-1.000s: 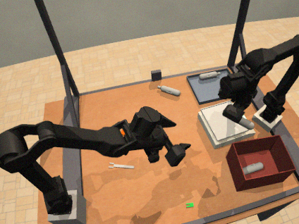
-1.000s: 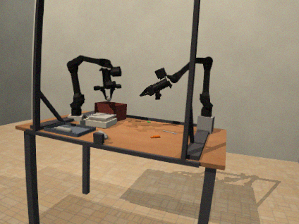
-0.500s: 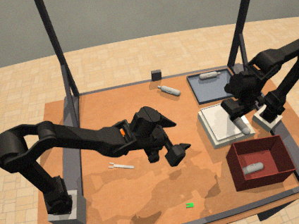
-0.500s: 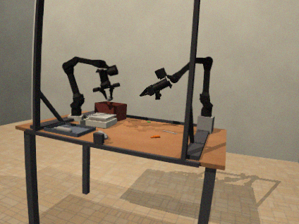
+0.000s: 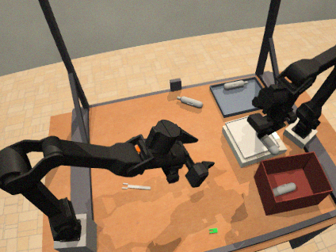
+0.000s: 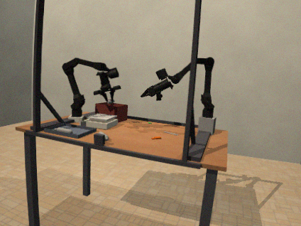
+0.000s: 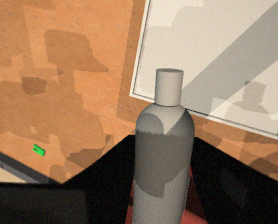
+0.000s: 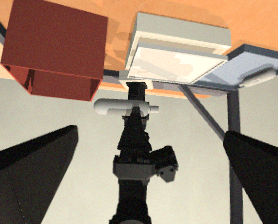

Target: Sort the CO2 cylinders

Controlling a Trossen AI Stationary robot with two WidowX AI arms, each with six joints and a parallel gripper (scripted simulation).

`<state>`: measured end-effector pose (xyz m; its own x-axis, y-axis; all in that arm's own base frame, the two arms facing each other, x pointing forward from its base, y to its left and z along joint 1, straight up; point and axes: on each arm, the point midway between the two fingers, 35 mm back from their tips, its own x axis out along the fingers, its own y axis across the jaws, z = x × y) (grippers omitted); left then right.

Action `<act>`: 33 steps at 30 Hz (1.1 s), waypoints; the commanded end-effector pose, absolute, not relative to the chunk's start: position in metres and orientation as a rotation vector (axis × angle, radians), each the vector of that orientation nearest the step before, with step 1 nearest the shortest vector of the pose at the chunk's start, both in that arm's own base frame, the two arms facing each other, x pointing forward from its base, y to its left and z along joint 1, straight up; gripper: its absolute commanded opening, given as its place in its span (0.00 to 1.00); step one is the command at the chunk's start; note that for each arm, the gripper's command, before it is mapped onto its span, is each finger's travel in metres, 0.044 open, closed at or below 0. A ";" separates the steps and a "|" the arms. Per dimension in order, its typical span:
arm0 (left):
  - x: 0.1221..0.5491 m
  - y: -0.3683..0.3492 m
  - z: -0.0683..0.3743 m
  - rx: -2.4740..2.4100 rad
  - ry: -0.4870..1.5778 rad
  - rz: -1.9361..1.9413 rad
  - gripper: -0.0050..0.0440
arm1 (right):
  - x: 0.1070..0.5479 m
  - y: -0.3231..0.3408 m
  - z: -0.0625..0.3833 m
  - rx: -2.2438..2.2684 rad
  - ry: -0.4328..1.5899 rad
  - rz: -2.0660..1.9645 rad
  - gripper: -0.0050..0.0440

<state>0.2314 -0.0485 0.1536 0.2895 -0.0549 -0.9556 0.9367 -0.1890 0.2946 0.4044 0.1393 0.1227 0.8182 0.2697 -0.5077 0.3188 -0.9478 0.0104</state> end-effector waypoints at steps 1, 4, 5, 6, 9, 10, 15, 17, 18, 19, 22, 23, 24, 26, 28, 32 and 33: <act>0.234 -0.049 0.153 1.468 0.842 -1.116 0.00 | 0.407 0.140 0.132 2.919 0.472 -0.757 1.00; 0.235 -0.049 0.147 1.466 0.847 -1.120 0.00 | 0.407 0.140 0.132 2.919 0.472 -0.757 1.00; 0.235 -0.049 0.146 1.466 0.847 -1.120 0.00 | 0.407 0.140 0.132 2.919 0.472 -0.757 1.00; 0.235 -0.049 0.146 1.466 0.847 -1.120 0.00 | 0.407 0.140 0.132 2.919 0.472 -0.757 1.00; 0.239 -0.050 0.158 1.473 0.826 -1.101 0.00 | 0.407 0.140 0.132 2.919 0.472 -0.757 1.00; 0.238 -0.049 0.159 1.473 0.827 -1.101 0.00 | 0.407 0.140 0.132 2.919 0.472 -0.757 1.00; 0.235 -0.049 0.172 1.475 0.820 -1.095 0.00 | 0.407 0.140 0.132 2.919 0.472 -0.757 1.00; 0.235 -0.049 0.172 1.475 0.820 -1.095 0.00 | 0.407 0.140 0.132 2.919 0.472 -0.757 1.00; 0.235 -0.049 0.174 1.475 0.820 -1.095 0.00 | 0.407 0.140 0.132 2.919 0.472 -0.757 1.00; 0.235 -0.049 0.176 1.475 0.820 -1.095 0.00 | 0.407 0.140 0.132 2.919 0.472 -0.757 1.00; 0.234 -0.049 0.181 1.475 0.820 -1.095 0.00 | 0.407 0.140 0.132 2.919 0.472 -0.757 1.00; 0.234 -0.049 0.181 1.475 0.820 -1.095 0.00 | 0.407 0.140 0.132 2.919 0.472 -0.757 1.00; 0.234 -0.049 0.181 1.475 0.820 -1.095 0.00 | 0.407 0.140 0.132 2.919 0.472 -0.757 1.00; 0.239 -0.050 0.178 1.472 0.831 -1.106 0.00 | 0.407 0.140 0.132 2.919 0.472 -0.757 1.00; 0.247 -0.054 0.178 1.476 0.822 -1.100 0.00 | 0.407 0.140 0.132 2.919 0.472 -0.757 1.00; 0.278 -0.063 0.179 1.486 0.799 -1.079 0.00 | 0.407 0.140 0.132 2.919 0.472 -0.757 1.00; 0.278 -0.063 0.179 1.486 0.799 -1.079 0.00 | 0.407 0.140 0.132 2.919 0.472 -0.757 1.00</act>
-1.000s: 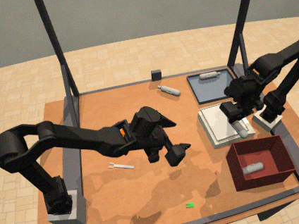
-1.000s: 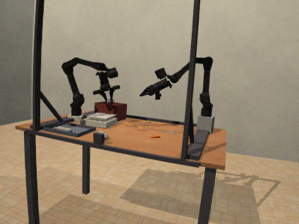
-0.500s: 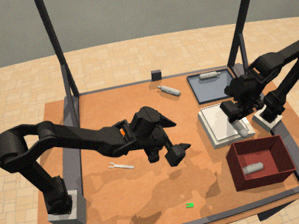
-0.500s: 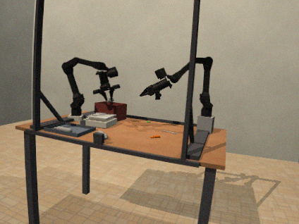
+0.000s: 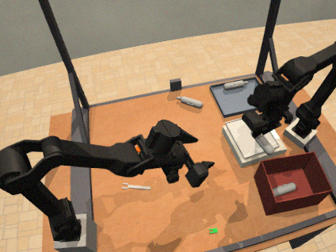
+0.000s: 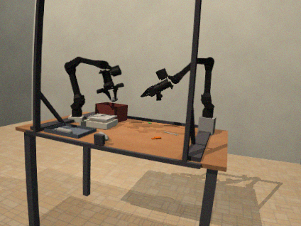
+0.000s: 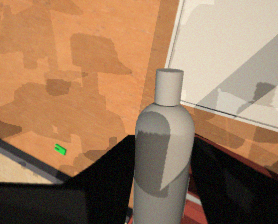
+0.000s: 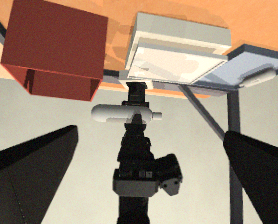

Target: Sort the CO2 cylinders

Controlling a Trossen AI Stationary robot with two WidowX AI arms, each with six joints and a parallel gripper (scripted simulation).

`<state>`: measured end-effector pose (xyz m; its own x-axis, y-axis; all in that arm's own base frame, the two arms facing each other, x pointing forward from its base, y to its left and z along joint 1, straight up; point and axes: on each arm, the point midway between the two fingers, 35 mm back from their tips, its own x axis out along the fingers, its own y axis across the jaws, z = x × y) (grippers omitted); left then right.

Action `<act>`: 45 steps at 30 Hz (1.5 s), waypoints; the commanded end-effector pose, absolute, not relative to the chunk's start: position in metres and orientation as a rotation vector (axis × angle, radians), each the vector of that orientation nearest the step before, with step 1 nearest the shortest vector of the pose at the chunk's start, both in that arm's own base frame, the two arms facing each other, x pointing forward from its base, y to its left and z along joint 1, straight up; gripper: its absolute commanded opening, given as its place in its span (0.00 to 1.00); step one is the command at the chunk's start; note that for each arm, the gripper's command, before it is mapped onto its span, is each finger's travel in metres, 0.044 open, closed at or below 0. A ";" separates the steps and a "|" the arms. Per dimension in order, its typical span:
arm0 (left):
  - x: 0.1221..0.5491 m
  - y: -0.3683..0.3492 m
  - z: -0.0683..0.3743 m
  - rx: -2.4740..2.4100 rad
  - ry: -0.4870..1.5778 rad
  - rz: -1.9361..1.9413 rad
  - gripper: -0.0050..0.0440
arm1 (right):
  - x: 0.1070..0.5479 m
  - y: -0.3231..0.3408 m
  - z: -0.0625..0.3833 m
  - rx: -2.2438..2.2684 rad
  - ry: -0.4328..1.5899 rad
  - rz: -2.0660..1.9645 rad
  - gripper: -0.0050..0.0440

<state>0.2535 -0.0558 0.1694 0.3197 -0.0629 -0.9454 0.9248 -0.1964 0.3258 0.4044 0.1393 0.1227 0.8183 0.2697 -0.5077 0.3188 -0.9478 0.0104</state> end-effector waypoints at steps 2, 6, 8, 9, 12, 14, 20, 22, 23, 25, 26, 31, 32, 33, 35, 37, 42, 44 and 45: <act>0.288 -0.067 0.179 1.489 0.790 -1.074 0.00 | 0.407 0.140 0.132 2.919 0.472 -0.757 1.00; 0.317 -0.076 0.173 1.493 0.782 -1.102 0.00 | 0.407 0.140 0.132 2.919 0.472 -0.757 1.00; 0.330 -0.075 0.168 1.487 0.795 -1.103 0.00 | 0.407 0.140 0.132 2.919 0.472 -0.757 1.00; 0.336 -0.075 0.166 1.484 0.802 -1.102 0.00 | 0.407 0.140 0.132 2.919 0.472 -0.757 1.00; 0.348 -0.074 0.160 1.479 0.816 -1.100 0.00 | 0.407 0.140 0.132 2.919 0.472 -0.757 1.00; 0.355 -0.074 0.157 1.475 0.823 -1.099 0.00 | 0.407 0.140 0.132 2.919 0.472 -0.757 1.00; 0.358 -0.074 0.155 1.472 0.828 -1.102 0.00 | 0.407 0.140 0.132 2.919 0.472 -0.757 1.00; 0.358 -0.074 0.155 1.473 0.828 -1.103 0.00 | 0.407 0.140 0.132 2.919 0.472 -0.757 1.00; 0.358 -0.074 0.155 1.473 0.828 -1.103 0.00 | 0.407 0.140 0.132 2.919 0.472 -0.757 1.00; 0.358 -0.074 0.155 1.472 0.829 -1.104 0.00 | 0.407 0.140 0.132 2.919 0.472 -0.757 1.00; 0.359 -0.074 0.156 1.472 0.830 -1.105 0.00 | 0.407 0.140 0.132 2.919 0.472 -0.757 1.00; 0.360 -0.074 0.157 1.472 0.830 -1.104 0.00 | 0.407 0.140 0.132 2.919 0.472 -0.757 1.00; 0.360 -0.074 0.158 1.473 0.826 -1.101 0.00 | 0.407 0.140 0.132 2.919 0.472 -0.757 1.00; 0.360 -0.075 0.160 1.460 0.829 -1.090 0.00 | 0.407 0.140 0.132 2.919 0.472 -0.757 1.00; 0.360 -0.075 0.160 1.460 0.829 -1.090 0.00 | 0.407 0.140 0.132 2.919 0.472 -0.757 1.00; 0.360 -0.076 0.162 1.437 0.830 -1.071 0.00 | 0.407 0.140 0.132 2.919 0.472 -0.757 1.00; 0.356 -0.081 0.163 1.244 0.896 -0.953 0.00 | 0.407 0.140 0.132 2.919 0.472 -0.757 1.00; 0.354 -0.083 0.161 1.150 0.930 -0.900 0.00 | 0.407 0.140 0.132 2.919 0.472 -0.757 1.00; 0.354 -0.084 0.162 1.114 0.940 -0.877 0.00 | 0.407 0.140 0.132 2.919 0.472 -0.757 1.00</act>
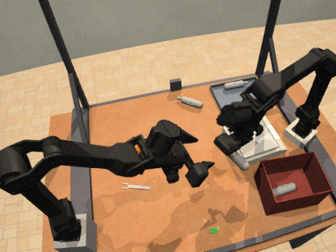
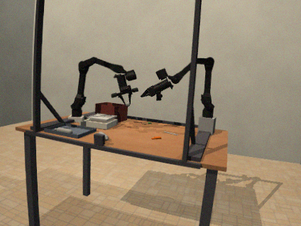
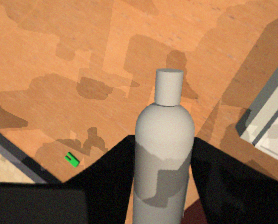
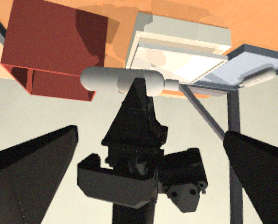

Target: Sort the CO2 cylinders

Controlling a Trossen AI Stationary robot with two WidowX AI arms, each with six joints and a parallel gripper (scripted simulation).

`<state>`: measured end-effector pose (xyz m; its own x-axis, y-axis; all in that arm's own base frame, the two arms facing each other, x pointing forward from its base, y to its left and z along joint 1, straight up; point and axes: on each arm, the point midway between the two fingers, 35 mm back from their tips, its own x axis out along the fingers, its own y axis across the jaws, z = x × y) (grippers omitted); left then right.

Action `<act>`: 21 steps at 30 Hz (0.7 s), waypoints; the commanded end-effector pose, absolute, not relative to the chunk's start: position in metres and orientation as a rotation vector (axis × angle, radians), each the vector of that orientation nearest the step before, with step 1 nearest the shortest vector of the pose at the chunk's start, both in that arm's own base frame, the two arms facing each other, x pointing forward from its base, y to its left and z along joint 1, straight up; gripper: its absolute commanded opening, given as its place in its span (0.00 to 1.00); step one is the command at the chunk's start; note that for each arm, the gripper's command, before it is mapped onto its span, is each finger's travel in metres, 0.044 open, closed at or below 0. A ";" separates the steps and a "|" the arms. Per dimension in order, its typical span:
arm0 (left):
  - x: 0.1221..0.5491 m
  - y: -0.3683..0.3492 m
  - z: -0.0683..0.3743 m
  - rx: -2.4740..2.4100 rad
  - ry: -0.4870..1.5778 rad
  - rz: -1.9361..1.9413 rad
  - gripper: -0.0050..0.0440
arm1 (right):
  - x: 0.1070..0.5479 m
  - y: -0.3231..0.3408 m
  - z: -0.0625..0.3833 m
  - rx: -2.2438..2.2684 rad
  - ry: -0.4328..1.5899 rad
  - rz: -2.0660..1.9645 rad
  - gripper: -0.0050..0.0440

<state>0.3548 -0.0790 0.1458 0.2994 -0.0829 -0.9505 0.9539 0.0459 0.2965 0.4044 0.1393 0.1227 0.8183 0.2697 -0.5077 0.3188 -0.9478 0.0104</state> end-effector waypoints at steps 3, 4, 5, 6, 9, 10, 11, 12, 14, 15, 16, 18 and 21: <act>0.354 -0.084 0.162 1.005 0.979 -0.802 0.00 | 0.407 0.140 0.132 2.919 0.472 -0.757 1.00; 0.354 -0.084 0.162 0.968 0.991 -0.778 0.00 | 0.407 0.140 0.132 2.919 0.472 -0.757 1.00; 0.354 -0.084 0.162 0.931 1.003 -0.753 0.00 | 0.407 0.140 0.132 2.919 0.472 -0.757 1.00; 0.354 -0.084 0.162 0.931 1.003 -0.753 0.00 | 0.407 0.140 0.132 2.919 0.472 -0.757 1.00; 0.354 -0.084 0.162 0.840 1.032 -0.692 0.00 | 0.407 0.140 0.132 2.919 0.472 -0.757 1.00; 0.354 -0.082 0.162 0.781 1.050 -0.651 0.00 | 0.407 0.140 0.132 2.919 0.472 -0.757 1.00; 0.354 -0.081 0.162 0.747 1.061 -0.622 0.00 | 0.407 0.140 0.132 2.919 0.472 -0.757 1.00; 0.354 -0.081 0.162 0.709 1.071 -0.597 0.00 | 0.407 0.140 0.132 2.919 0.472 -0.757 1.00; 0.354 -0.081 0.161 0.634 1.089 -0.546 0.00 | 0.407 0.140 0.132 2.919 0.472 -0.757 1.00; 0.354 -0.081 0.161 0.597 1.098 -0.521 0.00 | 0.407 0.140 0.132 2.919 0.472 -0.757 1.00; 0.354 -0.081 0.161 0.559 1.106 -0.495 0.00 | 0.407 0.140 0.132 2.919 0.472 -0.757 1.00; 0.354 -0.080 0.161 0.484 1.121 -0.444 0.00 | 0.407 0.140 0.132 2.919 0.472 -0.757 1.00; 0.354 -0.080 0.161 0.370 1.140 -0.368 0.00 | 0.407 0.140 0.132 2.919 0.472 -0.757 1.00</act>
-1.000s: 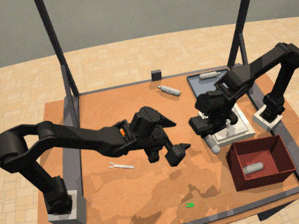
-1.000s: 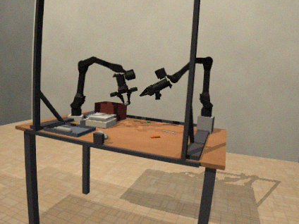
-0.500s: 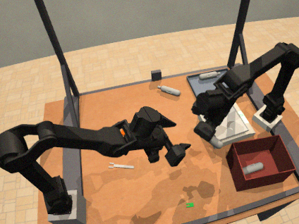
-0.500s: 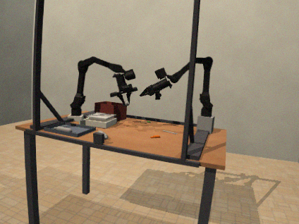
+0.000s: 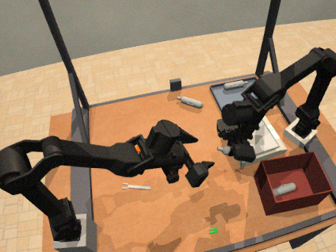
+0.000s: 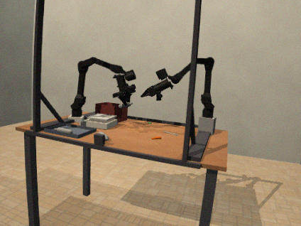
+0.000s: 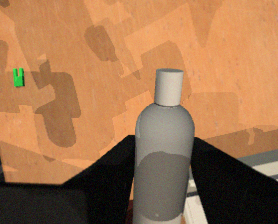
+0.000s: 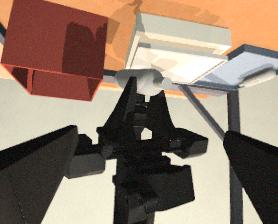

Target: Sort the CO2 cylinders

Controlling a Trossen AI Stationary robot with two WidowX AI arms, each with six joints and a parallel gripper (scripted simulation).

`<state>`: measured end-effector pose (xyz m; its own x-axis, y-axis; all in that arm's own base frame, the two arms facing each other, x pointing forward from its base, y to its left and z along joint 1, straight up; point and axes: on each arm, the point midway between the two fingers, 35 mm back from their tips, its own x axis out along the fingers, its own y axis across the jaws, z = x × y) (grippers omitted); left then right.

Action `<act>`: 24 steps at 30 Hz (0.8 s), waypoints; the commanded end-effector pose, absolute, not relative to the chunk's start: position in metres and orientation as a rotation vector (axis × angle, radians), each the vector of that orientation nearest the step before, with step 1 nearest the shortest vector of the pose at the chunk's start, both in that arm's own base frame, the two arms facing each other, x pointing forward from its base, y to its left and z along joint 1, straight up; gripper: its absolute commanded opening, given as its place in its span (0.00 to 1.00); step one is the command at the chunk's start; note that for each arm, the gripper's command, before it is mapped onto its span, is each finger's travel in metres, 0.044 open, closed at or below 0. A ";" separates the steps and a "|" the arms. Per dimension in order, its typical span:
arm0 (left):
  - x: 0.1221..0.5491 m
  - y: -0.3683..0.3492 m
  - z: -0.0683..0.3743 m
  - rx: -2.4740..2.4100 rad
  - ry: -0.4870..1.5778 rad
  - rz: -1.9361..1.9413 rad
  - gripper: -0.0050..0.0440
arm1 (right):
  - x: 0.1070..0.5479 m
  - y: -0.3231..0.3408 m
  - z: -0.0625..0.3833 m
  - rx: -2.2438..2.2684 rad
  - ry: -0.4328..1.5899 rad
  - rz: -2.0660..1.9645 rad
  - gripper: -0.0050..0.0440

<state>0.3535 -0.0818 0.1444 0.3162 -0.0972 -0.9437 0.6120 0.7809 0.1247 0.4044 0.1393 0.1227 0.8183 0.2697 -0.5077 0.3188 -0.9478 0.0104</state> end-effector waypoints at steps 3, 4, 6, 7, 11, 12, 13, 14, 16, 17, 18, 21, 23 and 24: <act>0.354 -0.080 0.161 0.333 1.146 -0.342 0.00 | 0.407 0.140 0.132 2.919 0.472 -0.757 1.00; 0.355 -0.080 0.163 0.288 1.145 -0.312 0.00 | 0.407 0.140 0.132 2.919 0.472 -0.757 1.00; 0.354 -0.079 0.160 0.186 1.164 -0.243 0.00 | 0.407 0.140 0.132 2.919 0.472 -0.757 1.00; 0.354 -0.079 0.160 0.146 1.168 -0.216 0.00 | 0.407 0.140 0.132 2.919 0.472 -0.757 1.00; 0.353 -0.078 0.160 -0.006 1.178 -0.113 0.00 | 0.407 0.140 0.132 2.919 0.472 -0.757 1.00; 0.353 -0.078 0.159 -0.044 1.180 -0.088 0.00 | 0.407 0.140 0.132 2.919 0.472 -0.757 1.00; 0.353 -0.078 0.159 -0.081 1.181 -0.062 0.00 | 0.407 0.140 0.132 2.919 0.472 -0.757 1.00; 0.353 -0.078 0.159 -0.119 1.182 -0.037 0.00 | 0.407 0.140 0.132 2.919 0.472 -0.757 1.00; 0.353 -0.077 0.159 -0.196 1.182 0.015 0.00 | 0.407 0.140 0.132 2.919 0.472 -0.757 1.00; 0.353 -0.077 0.159 -0.234 1.182 0.041 0.00 | 0.407 0.140 0.132 2.919 0.472 -0.757 1.00; 0.353 -0.077 0.159 -0.272 1.181 0.067 0.00 | 0.407 0.140 0.132 2.919 0.472 -0.757 1.00; 0.354 -0.077 0.161 -0.317 1.174 0.094 0.00 | 0.407 0.140 0.132 2.919 0.472 -0.757 1.00; 0.353 -0.077 0.158 -0.403 1.176 0.155 0.00 | 0.407 0.140 0.132 2.919 0.472 -0.757 1.00; 0.353 -0.076 0.158 -0.456 1.173 0.191 0.00 | 0.407 0.140 0.132 2.919 0.472 -0.757 1.00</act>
<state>0.3529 -0.0782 0.1430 0.3333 -0.0915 -0.9384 -0.2258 0.9586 -0.1737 0.4044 0.1393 0.1227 0.8183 0.2697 -0.5077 0.3188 -0.9478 0.0104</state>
